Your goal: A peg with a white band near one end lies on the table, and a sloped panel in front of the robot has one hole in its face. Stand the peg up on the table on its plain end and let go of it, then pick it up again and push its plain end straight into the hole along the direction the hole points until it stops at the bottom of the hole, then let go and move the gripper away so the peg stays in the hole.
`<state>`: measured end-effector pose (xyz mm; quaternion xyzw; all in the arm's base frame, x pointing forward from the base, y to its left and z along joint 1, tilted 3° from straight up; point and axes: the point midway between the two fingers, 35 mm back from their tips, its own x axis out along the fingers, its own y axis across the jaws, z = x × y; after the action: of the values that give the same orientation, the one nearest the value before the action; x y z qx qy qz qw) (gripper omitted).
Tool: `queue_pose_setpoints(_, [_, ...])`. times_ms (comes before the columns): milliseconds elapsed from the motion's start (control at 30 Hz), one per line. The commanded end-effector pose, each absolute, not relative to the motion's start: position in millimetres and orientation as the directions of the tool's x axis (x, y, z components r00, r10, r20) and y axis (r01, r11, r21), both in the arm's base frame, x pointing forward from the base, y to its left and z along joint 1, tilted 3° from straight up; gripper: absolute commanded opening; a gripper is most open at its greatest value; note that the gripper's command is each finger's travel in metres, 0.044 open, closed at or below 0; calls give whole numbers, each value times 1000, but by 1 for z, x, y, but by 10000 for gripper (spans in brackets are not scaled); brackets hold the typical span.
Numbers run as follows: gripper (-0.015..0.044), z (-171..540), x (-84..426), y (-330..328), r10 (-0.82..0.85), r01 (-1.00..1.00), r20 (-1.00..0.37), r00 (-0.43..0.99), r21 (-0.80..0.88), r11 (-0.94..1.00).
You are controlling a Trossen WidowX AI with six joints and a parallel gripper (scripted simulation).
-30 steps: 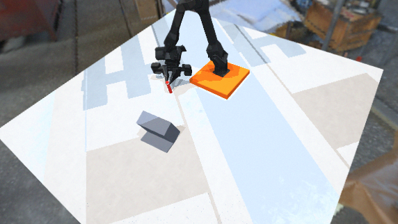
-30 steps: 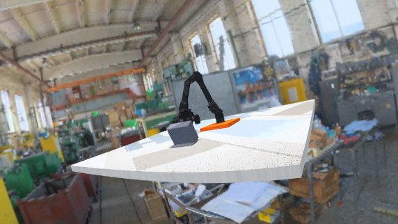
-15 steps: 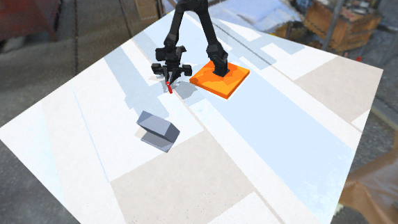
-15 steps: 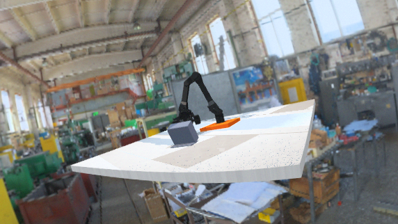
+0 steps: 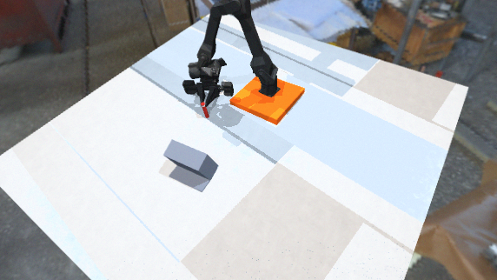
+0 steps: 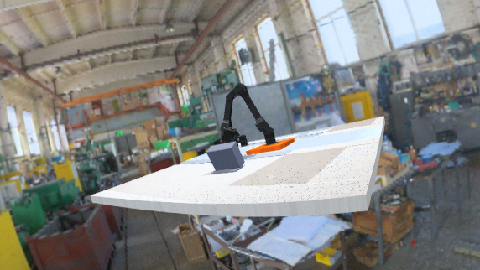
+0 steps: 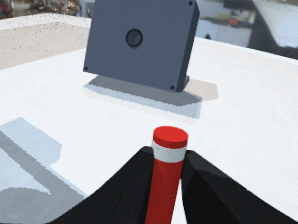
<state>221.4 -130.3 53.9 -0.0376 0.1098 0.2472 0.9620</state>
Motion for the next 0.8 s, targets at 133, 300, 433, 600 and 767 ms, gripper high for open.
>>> queue_pose_setpoints(133, [51, 52, 219, -131, 467, -483, -225, 855, -18, 875])
queue_pose_setpoints(300, [51, 52, 219, -131, 467, -482, -218, 857, -19, 876])
queue_pose_setpoints(433, [51, 52, 218, -131, 467, -481, -213, 858, -19, 876])
queue_pose_setpoints(600, [51, 52, 217, -131, 466, -480, -206, 860, -19, 877])
queue_pose_setpoints(767, [51, 51, 216, -131, 465, -478, -198, 863, -20, 878])
